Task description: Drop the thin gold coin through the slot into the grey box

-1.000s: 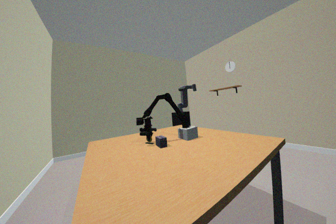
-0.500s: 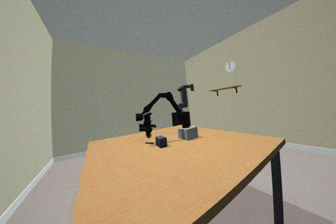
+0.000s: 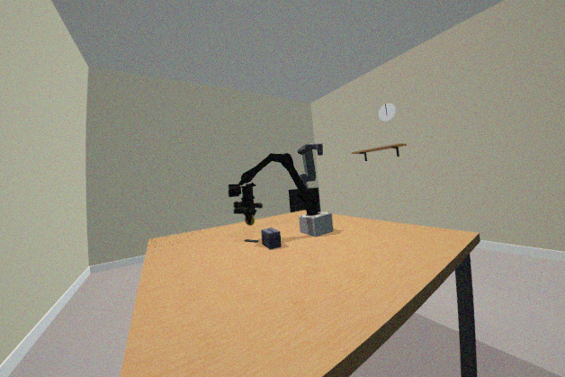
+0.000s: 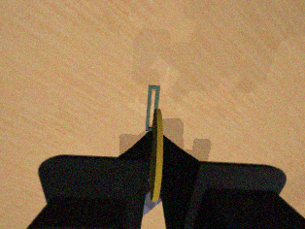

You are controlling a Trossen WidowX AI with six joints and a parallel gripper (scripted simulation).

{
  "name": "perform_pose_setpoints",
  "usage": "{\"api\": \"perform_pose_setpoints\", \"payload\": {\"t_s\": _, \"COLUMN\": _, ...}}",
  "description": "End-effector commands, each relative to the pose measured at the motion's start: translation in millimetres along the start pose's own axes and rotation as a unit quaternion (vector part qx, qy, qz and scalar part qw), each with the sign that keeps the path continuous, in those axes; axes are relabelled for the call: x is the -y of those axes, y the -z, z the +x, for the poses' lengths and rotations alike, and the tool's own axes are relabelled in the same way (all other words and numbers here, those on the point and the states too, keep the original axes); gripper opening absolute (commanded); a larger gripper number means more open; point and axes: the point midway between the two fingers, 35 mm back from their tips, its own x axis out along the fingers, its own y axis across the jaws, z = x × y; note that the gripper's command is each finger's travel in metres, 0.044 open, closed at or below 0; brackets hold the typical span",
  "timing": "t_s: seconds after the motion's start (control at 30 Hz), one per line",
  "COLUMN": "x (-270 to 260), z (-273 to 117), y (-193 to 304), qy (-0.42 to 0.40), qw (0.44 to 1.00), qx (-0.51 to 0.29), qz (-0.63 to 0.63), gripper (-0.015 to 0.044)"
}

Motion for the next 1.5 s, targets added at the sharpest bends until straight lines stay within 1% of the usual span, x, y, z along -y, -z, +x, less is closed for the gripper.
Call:
{"api": "perform_pose_setpoints", "payload": {"t_s": 0.0, "x": 0.3, "z": -8.7, "y": -0.6, "qy": -0.001, "qw": 1.000, "qx": 0.004, "qz": 0.003, "gripper": 0.0000}}
{"api": "perform_pose_setpoints", "payload": {"t_s": 0.1, "x": -0.1, "z": -8.8, "y": -1.5, "qy": -0.001, "qw": 1.000, "qx": 0.004, "qz": 0.029, "gripper": 0.0000}}
{"api": "perform_pose_setpoints", "payload": {"t_s": 0.3, "x": -1.5, "z": -9.0, "y": -5.0, "qy": -0.001, "qw": 0.991, "qx": 0.004, "qz": 0.132, "gripper": 0.0000}}
{"api": "perform_pose_setpoints", "payload": {"t_s": 0.67, "x": -3.7, "z": -9.4, "y": -11.2, "qy": -0.002, "qw": 0.952, "qx": 0.004, "qz": 0.306, "gripper": 0.0000}}
{"api": "perform_pose_setpoints", "payload": {"t_s": 0.93, "x": -4.5, "z": -9.4, "y": -9.7, "qy": -0.002, "qw": 0.951, "qx": 0.003, "qz": 0.309, "gripper": 0.0000}}
{"api": "perform_pose_setpoints", "payload": {"t_s": 1.47, "x": -19.2, "z": -10.1, "y": 29.9, "qy": -0.002, "qw": 0.951, "qx": 0.001, "qz": 0.309, "gripper": 0.0000}}
